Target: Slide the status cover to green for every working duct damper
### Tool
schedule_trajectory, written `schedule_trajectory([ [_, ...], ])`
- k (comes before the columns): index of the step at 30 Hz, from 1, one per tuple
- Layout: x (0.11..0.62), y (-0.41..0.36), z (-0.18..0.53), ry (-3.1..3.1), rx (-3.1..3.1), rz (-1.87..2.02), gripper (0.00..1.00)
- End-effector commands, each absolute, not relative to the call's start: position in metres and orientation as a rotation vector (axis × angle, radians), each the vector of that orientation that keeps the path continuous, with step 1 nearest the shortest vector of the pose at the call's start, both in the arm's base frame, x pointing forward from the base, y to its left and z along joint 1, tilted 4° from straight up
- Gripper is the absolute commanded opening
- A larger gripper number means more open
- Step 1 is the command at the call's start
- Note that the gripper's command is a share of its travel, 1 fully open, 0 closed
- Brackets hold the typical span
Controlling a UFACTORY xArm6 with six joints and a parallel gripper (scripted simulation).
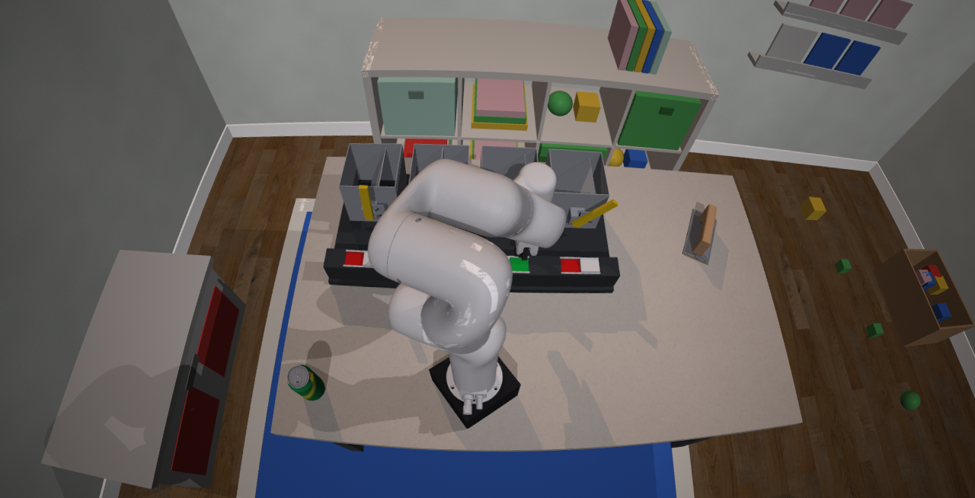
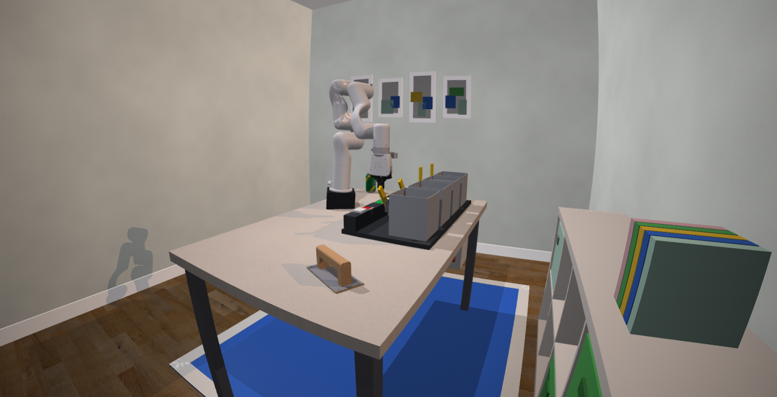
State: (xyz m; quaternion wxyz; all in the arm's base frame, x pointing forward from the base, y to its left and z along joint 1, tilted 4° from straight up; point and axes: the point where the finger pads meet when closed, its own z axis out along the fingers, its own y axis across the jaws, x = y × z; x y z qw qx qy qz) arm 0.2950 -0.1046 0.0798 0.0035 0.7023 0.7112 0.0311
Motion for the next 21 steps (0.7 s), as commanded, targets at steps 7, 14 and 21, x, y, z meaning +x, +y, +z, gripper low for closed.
schedule_trajectory([
  [7, 0.295, -0.106, 0.102, 2.227, 2.199, 0.099, 0.0],
  [14, 0.296, -0.12, 0.103, 2.227, 2.199, 0.099, 0.0],
  [21, 0.296, -0.178, 0.101, 2.227, 2.199, 0.099, 0.0],
])
